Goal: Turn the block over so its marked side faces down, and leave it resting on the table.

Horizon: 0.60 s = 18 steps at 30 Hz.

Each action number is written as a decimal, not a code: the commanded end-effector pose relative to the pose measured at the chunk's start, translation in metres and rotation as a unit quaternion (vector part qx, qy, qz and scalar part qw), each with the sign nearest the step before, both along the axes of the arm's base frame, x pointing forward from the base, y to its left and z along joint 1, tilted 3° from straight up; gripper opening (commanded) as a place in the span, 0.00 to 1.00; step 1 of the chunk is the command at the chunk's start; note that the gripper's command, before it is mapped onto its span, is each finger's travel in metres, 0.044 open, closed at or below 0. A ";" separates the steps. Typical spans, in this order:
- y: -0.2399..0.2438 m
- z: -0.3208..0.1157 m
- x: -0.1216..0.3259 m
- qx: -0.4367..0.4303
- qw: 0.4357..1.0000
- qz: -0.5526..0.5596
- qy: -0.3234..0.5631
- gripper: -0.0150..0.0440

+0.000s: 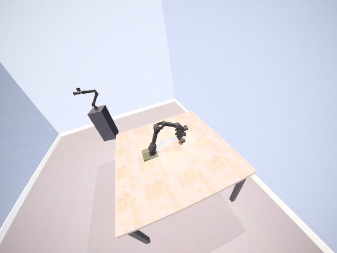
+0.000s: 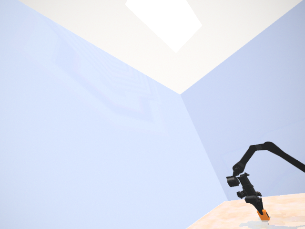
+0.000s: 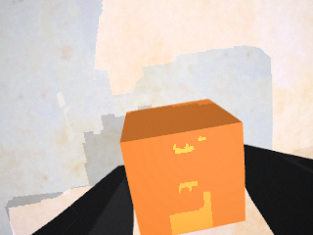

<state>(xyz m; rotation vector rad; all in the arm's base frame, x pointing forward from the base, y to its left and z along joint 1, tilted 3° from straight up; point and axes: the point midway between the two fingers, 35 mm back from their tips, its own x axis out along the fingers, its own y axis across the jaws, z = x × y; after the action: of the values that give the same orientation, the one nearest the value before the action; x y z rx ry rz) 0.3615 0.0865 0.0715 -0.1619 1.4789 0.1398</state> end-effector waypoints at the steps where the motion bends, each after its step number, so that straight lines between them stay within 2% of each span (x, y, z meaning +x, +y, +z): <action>1: 0.000 -0.002 -0.001 0.001 1.000 0.000 0.002 0.52; 15: 0.000 -0.002 -0.001 0.001 1.000 0.000 0.002 0.36; 18: 0.000 0.007 -0.001 0.001 1.000 0.000 0.002 0.25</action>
<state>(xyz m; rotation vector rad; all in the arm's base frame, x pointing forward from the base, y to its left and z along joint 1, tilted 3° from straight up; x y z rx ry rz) 0.3610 0.0866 0.0718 -0.1608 1.4799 0.1407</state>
